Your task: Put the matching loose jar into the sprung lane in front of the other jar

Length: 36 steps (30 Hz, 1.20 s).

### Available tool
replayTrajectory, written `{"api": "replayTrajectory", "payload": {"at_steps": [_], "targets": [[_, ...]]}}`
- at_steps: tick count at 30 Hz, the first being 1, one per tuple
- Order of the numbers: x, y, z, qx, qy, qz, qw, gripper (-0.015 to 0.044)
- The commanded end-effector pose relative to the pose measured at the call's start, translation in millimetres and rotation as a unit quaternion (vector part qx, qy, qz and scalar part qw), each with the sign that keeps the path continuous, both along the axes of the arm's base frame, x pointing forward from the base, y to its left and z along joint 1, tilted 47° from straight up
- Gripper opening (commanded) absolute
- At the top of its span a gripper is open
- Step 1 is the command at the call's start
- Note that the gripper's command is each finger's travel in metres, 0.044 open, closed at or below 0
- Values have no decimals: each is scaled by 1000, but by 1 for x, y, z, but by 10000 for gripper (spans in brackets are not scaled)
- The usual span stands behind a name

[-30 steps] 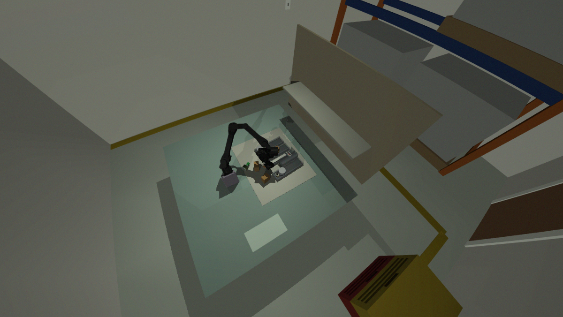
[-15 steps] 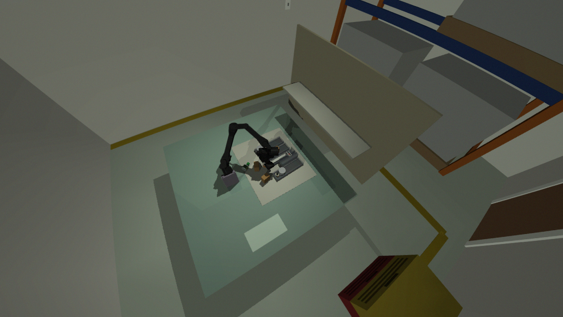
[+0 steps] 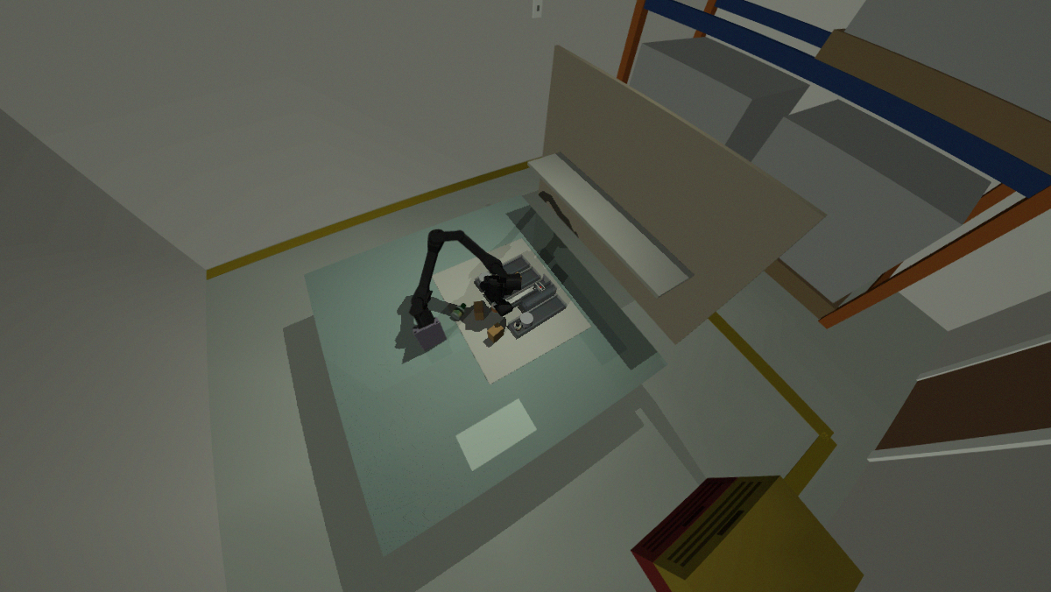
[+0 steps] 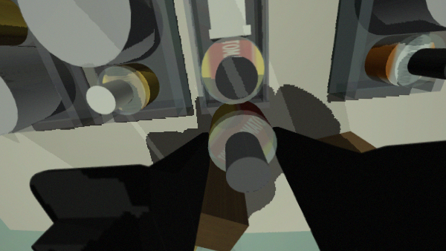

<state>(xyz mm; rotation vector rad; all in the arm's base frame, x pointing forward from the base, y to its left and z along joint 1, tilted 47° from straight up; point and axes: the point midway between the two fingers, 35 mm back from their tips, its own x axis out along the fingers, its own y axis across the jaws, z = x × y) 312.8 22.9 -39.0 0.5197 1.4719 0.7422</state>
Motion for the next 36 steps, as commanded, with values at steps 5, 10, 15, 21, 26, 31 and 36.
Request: {"api": "replayTrajectory", "payload": {"at_steps": [5, 10, 15, 21, 26, 31, 36], "targets": [[12, 0, 2, 1, -13, -2, 1000, 0], [14, 0, 3, 1, -13, -2, 1000, 0], [15, 0, 3, 1, -13, -2, 1000, 0], [18, 1, 3, 1, -13, -2, 1000, 0], [19, 1, 4, 1, -13, -2, 1000, 0], [21, 1, 4, 1, -13, -2, 1000, 0], [23, 1, 4, 1, -14, -2, 1000, 0]]}}
